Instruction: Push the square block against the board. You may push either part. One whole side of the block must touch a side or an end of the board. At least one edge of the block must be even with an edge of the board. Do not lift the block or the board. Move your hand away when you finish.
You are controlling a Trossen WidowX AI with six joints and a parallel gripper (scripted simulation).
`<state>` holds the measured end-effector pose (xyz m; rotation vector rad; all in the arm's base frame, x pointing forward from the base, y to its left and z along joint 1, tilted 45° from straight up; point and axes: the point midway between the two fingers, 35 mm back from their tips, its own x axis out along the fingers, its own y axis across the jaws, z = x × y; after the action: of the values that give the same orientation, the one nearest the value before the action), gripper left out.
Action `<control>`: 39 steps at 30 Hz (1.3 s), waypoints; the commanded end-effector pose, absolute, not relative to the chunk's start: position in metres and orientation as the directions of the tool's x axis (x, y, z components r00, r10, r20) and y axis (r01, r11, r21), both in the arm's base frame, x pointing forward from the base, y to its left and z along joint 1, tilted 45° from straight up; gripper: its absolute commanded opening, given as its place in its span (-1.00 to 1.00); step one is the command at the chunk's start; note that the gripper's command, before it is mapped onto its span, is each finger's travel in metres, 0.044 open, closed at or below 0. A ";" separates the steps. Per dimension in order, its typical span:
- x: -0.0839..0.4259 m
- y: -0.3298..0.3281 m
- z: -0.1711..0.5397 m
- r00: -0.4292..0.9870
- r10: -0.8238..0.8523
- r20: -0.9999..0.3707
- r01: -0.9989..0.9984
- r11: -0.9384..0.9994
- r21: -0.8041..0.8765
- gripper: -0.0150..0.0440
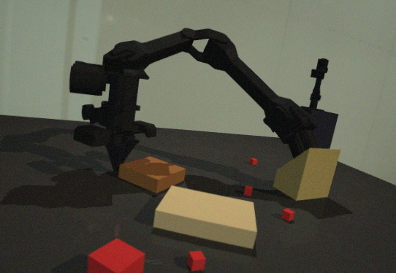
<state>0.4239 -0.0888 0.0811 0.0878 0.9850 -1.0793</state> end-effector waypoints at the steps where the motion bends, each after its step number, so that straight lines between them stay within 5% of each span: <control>1: 0.421 -0.087 0.078 0.110 -0.698 -0.708 0.771 0.509 -0.383 -0.49; 39: 0.399 -0.066 0.054 0.109 -0.696 -0.710 0.770 0.510 -0.383 -0.49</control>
<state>0.4040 -0.0671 0.0598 0.0900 0.9774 -1.0753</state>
